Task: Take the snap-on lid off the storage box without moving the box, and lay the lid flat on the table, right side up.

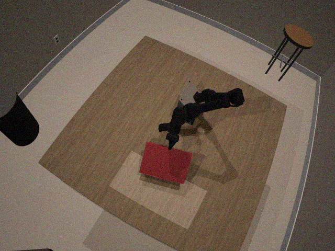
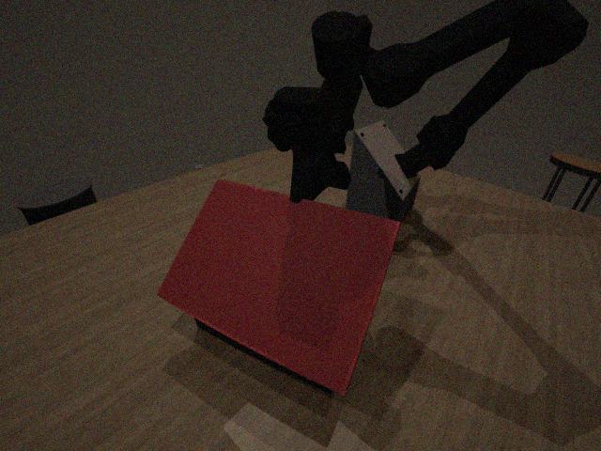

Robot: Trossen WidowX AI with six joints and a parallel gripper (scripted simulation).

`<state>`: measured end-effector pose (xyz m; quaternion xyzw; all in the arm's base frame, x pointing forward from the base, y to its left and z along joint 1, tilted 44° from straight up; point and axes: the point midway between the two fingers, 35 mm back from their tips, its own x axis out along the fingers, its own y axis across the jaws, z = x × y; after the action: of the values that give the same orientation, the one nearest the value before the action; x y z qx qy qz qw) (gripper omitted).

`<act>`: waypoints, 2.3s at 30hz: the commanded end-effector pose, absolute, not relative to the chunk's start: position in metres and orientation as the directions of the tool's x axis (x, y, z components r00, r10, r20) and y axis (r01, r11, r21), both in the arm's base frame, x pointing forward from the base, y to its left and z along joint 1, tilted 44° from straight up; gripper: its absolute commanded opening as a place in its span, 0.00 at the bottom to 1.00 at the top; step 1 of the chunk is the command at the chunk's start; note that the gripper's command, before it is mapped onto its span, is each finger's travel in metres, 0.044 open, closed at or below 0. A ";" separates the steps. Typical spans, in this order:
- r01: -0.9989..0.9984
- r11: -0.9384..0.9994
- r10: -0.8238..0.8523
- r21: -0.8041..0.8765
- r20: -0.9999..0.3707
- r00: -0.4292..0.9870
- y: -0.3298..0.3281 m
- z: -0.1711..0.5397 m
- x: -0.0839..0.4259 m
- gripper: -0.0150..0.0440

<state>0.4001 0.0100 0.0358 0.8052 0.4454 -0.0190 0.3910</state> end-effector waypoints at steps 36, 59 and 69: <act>0.712 -0.295 0.694 0.637 -0.369 0.619 -0.026 0.081 0.418 0.25; 0.712 -0.295 0.693 0.637 -0.370 0.618 -0.032 0.087 0.419 0.25; 0.712 -0.295 0.693 0.637 -0.370 0.618 -0.032 0.087 0.419 0.25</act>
<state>0.4181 -0.0285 0.0801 0.8052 0.4420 -0.0184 0.3949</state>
